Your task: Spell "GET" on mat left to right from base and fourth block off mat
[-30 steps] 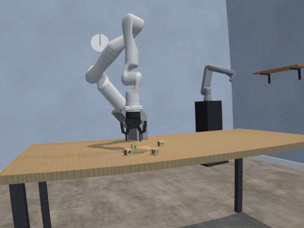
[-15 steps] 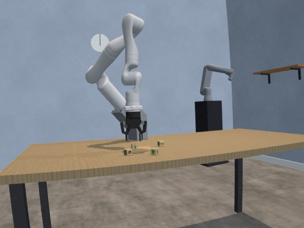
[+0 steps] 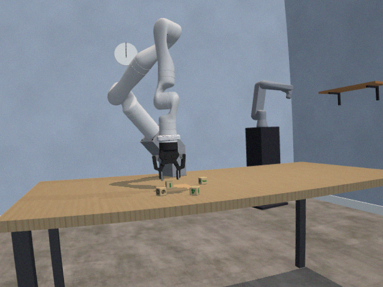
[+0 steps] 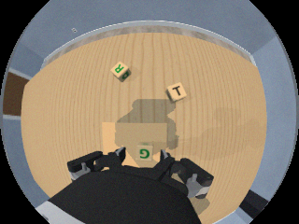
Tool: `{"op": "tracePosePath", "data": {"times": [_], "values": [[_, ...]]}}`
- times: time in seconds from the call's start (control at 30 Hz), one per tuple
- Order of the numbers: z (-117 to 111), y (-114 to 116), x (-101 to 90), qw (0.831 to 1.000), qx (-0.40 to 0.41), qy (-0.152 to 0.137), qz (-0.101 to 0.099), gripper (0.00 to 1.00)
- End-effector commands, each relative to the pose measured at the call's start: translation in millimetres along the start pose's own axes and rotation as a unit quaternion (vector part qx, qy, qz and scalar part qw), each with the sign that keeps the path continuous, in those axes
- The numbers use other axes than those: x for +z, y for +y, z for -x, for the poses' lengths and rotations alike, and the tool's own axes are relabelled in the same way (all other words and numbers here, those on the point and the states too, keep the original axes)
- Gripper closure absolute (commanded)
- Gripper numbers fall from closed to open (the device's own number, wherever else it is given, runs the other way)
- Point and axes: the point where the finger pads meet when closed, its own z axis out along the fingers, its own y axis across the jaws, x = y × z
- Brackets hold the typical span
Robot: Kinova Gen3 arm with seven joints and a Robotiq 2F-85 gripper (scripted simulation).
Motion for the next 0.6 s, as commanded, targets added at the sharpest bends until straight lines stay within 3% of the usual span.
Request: {"op": "tracePosePath", "data": {"times": [0.0,0.23,0.57], "values": [[1,2,7.6,1.0,0.003,-0.003,0.0,0.33],[1,2,22.7,1.0,0.003,-0.003,0.0,0.33],[1,2,29.2,1.0,0.003,-0.003,0.001,0.33]]}}
